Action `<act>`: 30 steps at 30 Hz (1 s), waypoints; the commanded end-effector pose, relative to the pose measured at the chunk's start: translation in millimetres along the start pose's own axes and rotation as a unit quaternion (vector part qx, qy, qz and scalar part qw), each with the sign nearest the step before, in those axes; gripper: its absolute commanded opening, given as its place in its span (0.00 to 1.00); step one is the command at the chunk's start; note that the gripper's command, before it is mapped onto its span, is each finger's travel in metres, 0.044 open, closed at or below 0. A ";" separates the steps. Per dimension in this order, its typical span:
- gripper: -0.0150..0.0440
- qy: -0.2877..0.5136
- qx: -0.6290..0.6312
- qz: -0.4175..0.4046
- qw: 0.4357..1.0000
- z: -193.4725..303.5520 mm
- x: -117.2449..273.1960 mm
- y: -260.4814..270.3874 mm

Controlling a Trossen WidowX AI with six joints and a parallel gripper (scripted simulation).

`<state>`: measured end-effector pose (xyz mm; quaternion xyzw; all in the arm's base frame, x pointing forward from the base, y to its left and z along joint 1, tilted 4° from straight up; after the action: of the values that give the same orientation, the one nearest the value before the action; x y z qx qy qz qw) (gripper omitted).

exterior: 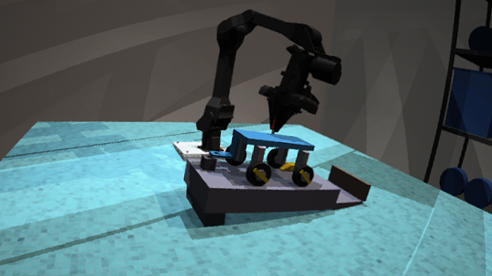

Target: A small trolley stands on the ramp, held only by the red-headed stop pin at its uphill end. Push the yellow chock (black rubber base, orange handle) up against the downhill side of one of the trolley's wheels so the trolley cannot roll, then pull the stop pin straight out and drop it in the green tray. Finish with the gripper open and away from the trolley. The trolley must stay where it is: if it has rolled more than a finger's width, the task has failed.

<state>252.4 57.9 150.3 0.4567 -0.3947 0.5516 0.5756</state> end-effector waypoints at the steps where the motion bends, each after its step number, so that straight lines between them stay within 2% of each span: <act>1: 0.25 -0.002 -0.001 -0.002 1.000 -13.6 -1.0 -2.3; 7: 0.25 -0.006 0.019 0.000 1.000 -13.9 -1.1 -2.2; 18: 0.25 -0.030 0.185 0.022 0.982 -11.4 -1.5 -0.6; 30: 0.25 -0.046 0.362 0.056 0.930 -8.8 -1.7 1.0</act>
<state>253.5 66.6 146.7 0.6209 -0.2401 0.6574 0.3531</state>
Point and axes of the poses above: the point midway between the two fingers, 35 mm back from their tips, its own x axis back along the fingers, its own y axis across the jaws, z = x × y, the point moved 1 cm from there along x, back along the fingers, and after that the axes turned 8 degrees about x, right-handed, at the moved point
